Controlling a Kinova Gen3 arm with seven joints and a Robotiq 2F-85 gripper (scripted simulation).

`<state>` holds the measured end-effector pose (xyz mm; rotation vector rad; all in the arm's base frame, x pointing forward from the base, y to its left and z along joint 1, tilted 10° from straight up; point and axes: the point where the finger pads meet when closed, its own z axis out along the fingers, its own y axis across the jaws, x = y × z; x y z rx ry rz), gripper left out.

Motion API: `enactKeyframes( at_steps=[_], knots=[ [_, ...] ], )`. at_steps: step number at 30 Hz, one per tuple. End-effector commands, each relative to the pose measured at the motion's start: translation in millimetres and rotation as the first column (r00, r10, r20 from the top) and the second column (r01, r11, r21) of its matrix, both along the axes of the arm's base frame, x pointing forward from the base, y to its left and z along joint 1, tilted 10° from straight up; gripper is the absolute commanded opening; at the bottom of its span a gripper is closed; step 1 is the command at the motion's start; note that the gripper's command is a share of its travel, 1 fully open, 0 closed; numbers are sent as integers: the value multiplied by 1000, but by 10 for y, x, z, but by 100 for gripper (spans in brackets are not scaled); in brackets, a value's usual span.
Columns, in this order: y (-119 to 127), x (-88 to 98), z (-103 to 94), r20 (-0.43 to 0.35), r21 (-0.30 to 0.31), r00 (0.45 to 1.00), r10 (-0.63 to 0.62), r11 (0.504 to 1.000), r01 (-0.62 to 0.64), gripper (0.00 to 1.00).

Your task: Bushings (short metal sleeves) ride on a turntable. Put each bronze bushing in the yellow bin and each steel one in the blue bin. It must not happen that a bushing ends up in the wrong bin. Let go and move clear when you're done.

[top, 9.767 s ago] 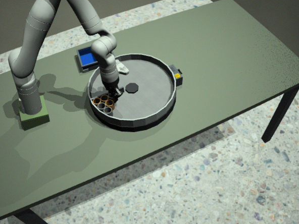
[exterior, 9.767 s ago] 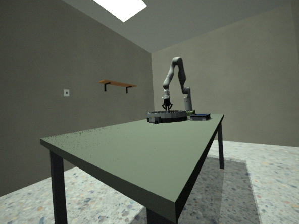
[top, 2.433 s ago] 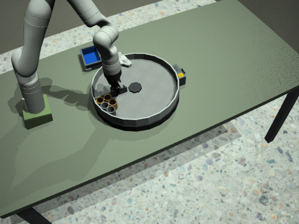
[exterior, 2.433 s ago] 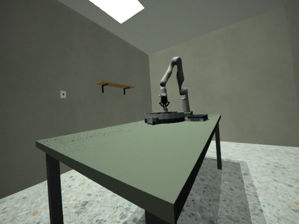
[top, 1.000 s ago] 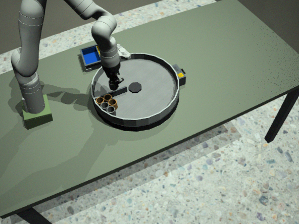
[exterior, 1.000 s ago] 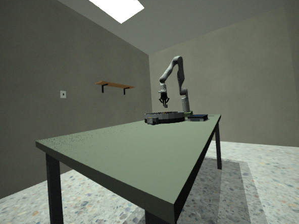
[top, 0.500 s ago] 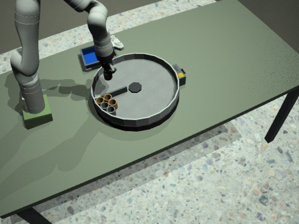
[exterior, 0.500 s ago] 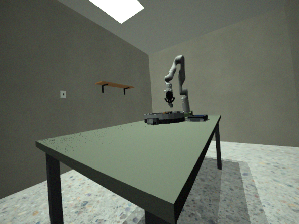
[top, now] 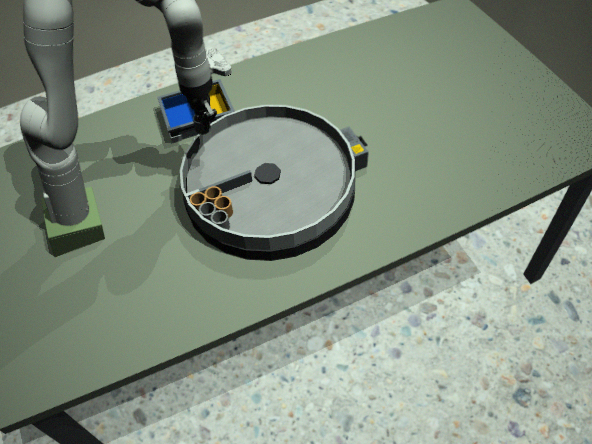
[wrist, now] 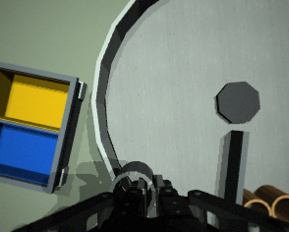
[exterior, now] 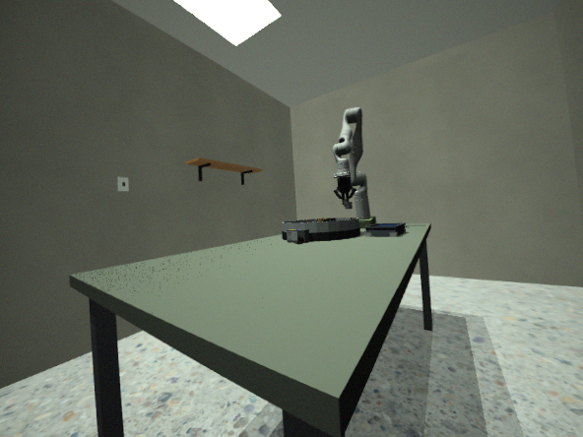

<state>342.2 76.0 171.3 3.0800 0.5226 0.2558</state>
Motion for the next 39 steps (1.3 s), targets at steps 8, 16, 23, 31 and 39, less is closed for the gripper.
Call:
enactKeyframes(
  at_steps=[8,16,23,31,39],
  knots=[
    [668,-107,6,3,4,1000,4,1000,-4,0],
    [1225,-203,5,2,8,1000,-20,1000,20,0],
    [1781,-299,3,2,12,999,-45,999,45,0],
    [2115,-357,2,1,14,998,-59,998,59,0],
    [2338,-395,1,1,16,998,-69,997,69,0]
  ],
)
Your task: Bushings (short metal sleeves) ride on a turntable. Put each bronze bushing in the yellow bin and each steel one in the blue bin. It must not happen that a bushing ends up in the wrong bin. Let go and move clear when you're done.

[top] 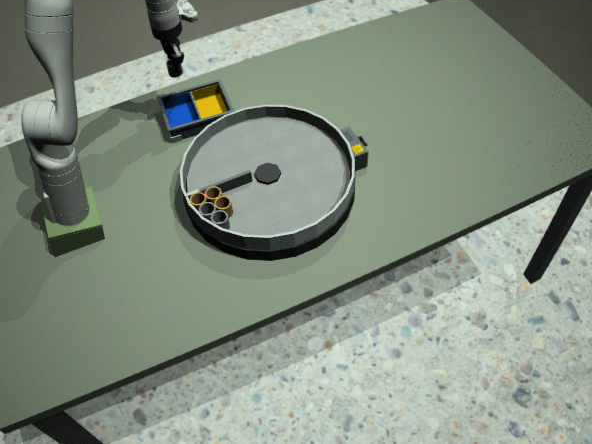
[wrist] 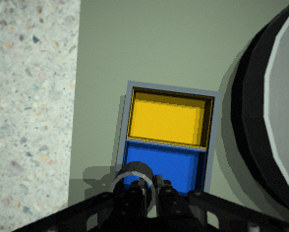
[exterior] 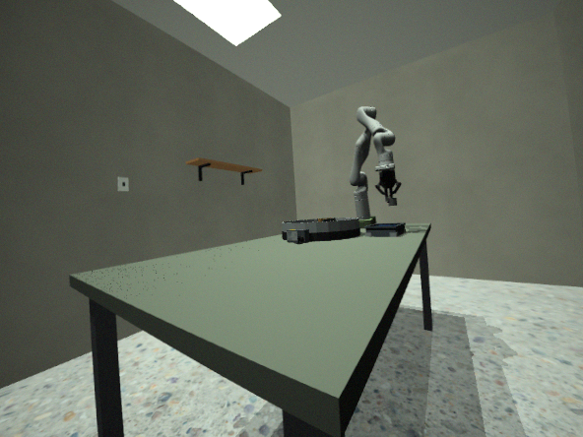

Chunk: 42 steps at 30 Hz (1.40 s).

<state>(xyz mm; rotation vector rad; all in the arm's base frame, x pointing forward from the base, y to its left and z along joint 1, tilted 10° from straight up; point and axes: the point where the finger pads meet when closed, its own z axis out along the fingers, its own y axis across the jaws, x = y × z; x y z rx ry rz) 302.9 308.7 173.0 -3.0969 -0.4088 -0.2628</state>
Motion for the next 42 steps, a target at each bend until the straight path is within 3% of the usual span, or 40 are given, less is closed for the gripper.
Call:
enactKeyframes(
  at_steps=[1,14,19,24,29,32,37,42],
  knots=[
    [10,-1,-16,0,-4,1000,3,1000,-3,0],
    [11,-1,-13,0,-3,1000,3,1000,-3,0],
    [19,46,-299,0,-3,1000,3,1000,-3,0],
    [19,46,-299,0,-3,1000,3,1000,-3,0],
    [26,94,-585,0,-3,1000,3,1000,-3,0],
    [26,94,-585,0,-3,1000,3,1000,-3,0],
    [34,142,-871,0,-3,1000,3,1000,-3,0],
    [34,142,-871,0,-3,1000,3,1000,-3,0]
  ],
)
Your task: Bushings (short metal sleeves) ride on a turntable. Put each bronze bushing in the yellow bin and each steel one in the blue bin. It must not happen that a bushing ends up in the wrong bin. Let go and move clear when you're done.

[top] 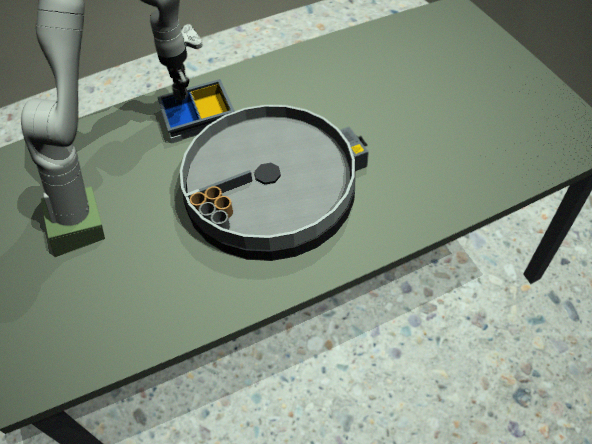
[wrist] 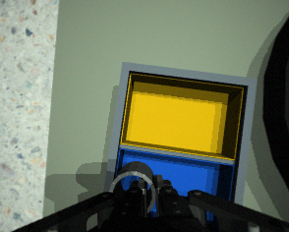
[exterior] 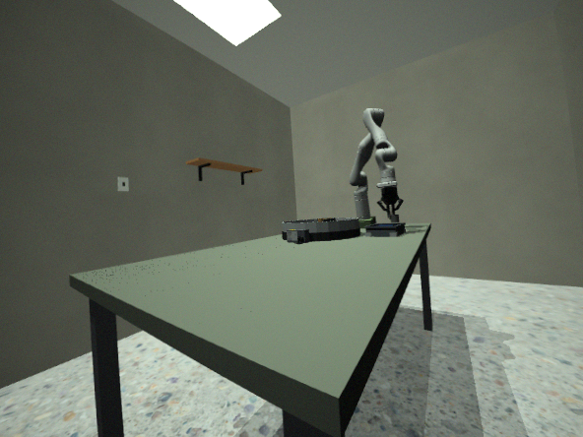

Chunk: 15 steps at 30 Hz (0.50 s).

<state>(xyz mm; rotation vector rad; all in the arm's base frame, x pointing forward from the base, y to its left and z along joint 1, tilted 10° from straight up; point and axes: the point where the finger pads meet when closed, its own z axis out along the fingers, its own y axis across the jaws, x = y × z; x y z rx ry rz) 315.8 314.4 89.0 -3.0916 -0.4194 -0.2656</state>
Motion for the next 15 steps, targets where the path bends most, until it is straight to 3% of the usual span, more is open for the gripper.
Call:
enactKeyframes(
  at_steps=[1,15],
  knots=[
    [-23,13,-31,-2,-6,1000,-4,1000,4,0],
    [-19,21,-88,-2,-6,1000,-4,1000,4,0]
  ],
)
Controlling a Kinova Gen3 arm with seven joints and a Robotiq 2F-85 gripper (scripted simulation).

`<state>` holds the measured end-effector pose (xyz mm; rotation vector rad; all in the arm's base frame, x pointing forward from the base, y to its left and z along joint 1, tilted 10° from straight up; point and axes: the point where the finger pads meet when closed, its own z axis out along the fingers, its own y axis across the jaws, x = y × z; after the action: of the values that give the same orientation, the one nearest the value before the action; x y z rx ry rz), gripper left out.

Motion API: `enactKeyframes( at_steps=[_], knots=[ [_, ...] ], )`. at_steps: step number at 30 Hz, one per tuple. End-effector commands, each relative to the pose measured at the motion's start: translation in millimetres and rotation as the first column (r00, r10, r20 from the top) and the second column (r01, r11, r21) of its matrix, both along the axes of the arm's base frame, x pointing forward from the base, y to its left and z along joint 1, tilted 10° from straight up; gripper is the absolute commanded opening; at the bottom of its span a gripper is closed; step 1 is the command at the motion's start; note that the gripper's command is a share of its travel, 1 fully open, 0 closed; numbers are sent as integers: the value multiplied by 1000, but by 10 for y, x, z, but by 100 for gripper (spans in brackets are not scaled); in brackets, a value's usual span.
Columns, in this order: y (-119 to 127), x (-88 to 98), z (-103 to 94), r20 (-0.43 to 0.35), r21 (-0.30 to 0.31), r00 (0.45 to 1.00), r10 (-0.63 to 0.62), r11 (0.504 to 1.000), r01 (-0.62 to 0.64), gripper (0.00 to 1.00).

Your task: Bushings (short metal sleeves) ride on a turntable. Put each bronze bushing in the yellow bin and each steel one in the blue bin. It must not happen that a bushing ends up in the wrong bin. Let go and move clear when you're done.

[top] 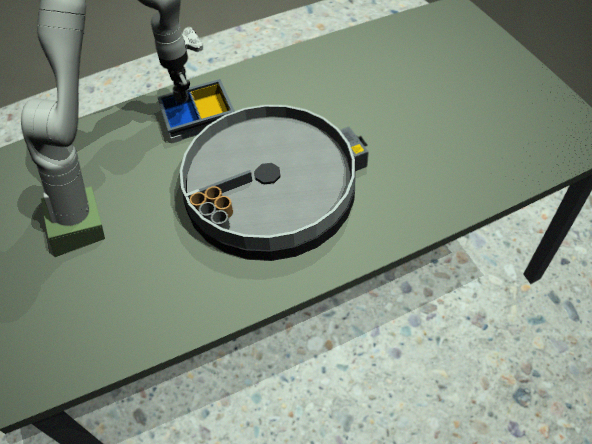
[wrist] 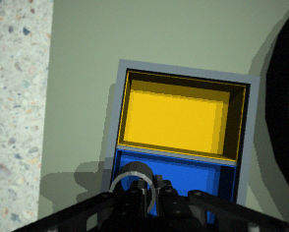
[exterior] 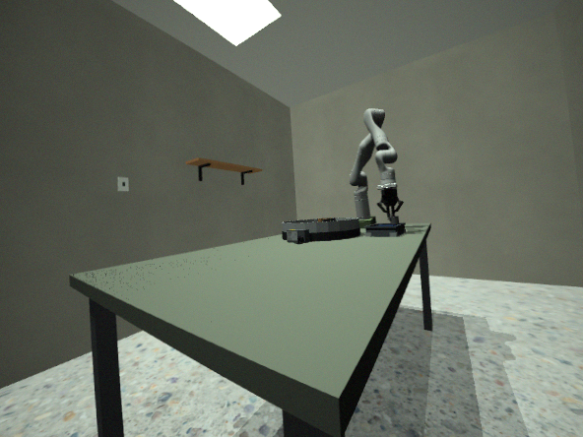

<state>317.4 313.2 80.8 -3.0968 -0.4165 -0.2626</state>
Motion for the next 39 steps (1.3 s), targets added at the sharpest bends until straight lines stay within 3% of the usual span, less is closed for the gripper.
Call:
enactKeyframes(
  at_steps=[1,39],
  knots=[
    [-7,5,-6,0,-1,1000,-1,1000,1,0],
    [-2,33,-186,0,-2,1000,-2,1000,2,0]
  ],
)
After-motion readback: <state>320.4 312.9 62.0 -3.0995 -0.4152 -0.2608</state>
